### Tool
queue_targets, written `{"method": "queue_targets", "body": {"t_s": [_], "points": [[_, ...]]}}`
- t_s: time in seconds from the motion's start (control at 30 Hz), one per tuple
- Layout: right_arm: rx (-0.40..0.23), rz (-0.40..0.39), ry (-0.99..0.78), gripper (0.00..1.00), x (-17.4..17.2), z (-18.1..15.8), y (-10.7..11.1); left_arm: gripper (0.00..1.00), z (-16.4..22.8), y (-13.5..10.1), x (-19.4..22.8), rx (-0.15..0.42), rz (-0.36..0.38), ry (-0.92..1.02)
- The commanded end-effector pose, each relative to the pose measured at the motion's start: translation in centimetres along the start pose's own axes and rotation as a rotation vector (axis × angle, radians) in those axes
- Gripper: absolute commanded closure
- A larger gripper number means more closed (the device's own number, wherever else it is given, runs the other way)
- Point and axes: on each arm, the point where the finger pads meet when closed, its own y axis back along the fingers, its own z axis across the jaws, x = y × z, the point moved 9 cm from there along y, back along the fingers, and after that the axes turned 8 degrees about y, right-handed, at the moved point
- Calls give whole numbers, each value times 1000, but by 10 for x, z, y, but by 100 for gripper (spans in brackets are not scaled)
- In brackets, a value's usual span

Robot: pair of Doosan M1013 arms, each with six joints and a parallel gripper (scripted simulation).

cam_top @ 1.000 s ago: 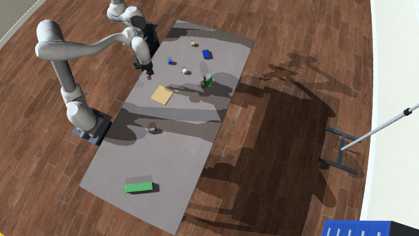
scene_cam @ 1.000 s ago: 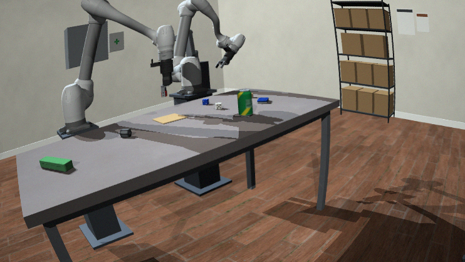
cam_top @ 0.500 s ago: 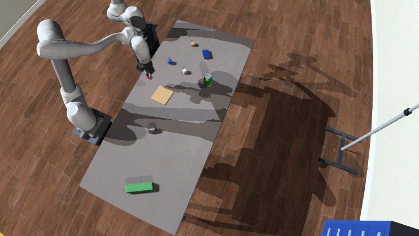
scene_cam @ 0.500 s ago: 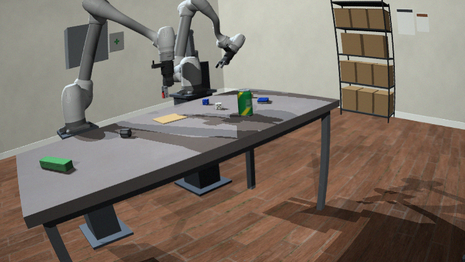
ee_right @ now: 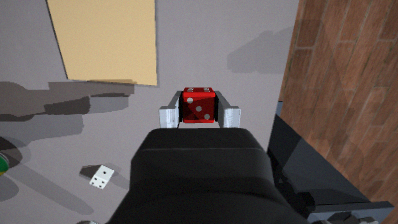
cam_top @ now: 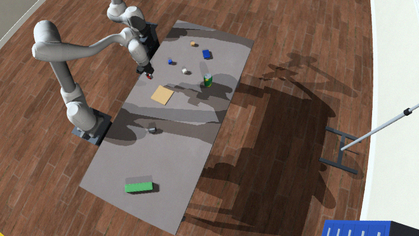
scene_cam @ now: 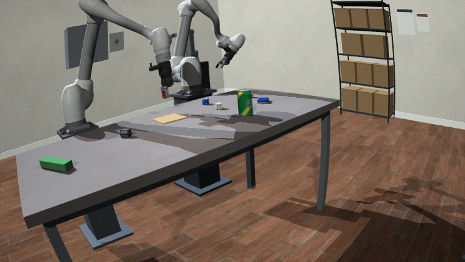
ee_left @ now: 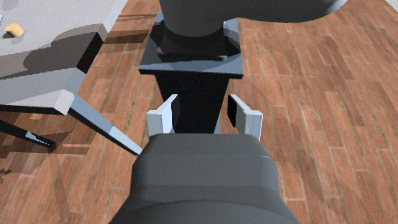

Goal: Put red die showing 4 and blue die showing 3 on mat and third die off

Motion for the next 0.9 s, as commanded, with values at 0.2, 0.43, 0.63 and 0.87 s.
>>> {"method": "queue_targets", "body": {"t_s": [0.2,0.43,0.63,0.87], "points": [[36,-319,4,43,28,4,-5,0,0,1,0,0,-1,0],[60,-512,4,43,45,7,-12,0,0,1,0,0,-1,0],[72,-619,3,43,55,9,-19,0,0,1,0,0,-1,0],[90,-727,2,43,63,9,-24,0,0,1,0,0,-1,0]]}}
